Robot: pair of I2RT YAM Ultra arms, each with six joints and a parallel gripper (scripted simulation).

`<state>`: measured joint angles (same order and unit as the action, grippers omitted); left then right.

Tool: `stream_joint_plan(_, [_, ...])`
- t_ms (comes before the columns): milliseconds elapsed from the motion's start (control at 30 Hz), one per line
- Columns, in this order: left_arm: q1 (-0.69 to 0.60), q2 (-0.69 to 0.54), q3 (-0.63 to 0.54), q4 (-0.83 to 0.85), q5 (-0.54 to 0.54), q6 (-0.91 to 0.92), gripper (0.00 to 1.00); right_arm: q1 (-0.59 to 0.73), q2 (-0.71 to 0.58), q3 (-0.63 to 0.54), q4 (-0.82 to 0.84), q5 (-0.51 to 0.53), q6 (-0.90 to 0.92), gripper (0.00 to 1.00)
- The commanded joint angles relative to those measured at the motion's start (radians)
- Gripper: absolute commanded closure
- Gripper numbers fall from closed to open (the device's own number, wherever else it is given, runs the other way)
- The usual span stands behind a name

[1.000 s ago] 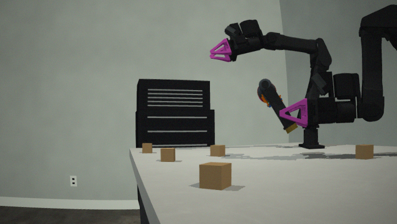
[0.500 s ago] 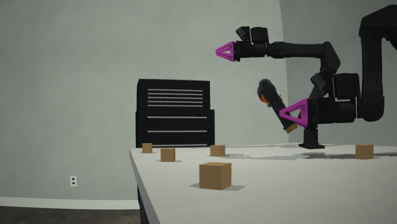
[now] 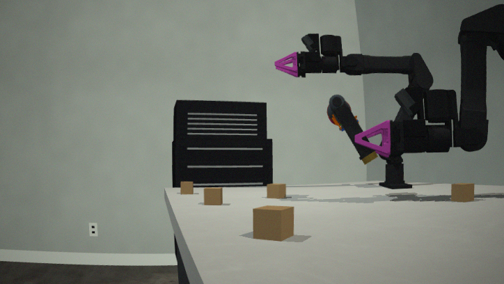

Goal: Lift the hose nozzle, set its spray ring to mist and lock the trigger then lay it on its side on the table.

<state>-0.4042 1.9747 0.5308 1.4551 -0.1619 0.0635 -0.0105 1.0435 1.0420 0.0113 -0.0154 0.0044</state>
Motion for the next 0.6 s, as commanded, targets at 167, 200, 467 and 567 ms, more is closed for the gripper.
stream_joint_plan(167, [0.002,-0.057,0.045,0.079,0.004,-0.007,0.65,0.011,0.010,0.039,0.029,0.008,-0.007,0.62])
stream_joint_plan(200, [0.002,-0.057,0.045,0.079,0.004,-0.007,0.65,0.014,0.017,0.035,0.030,0.008,-0.008,0.62])
stream_joint_plan(467, [0.002,-0.060,0.045,0.079,0.004,-0.007,0.65,0.004,0.004,0.032,0.025,0.008,-0.010,0.62])
stream_joint_plan(567, [0.002,-0.061,0.046,0.079,0.004,-0.007,0.65,0.009,0.021,0.039,0.030,0.010,-0.010,0.62])
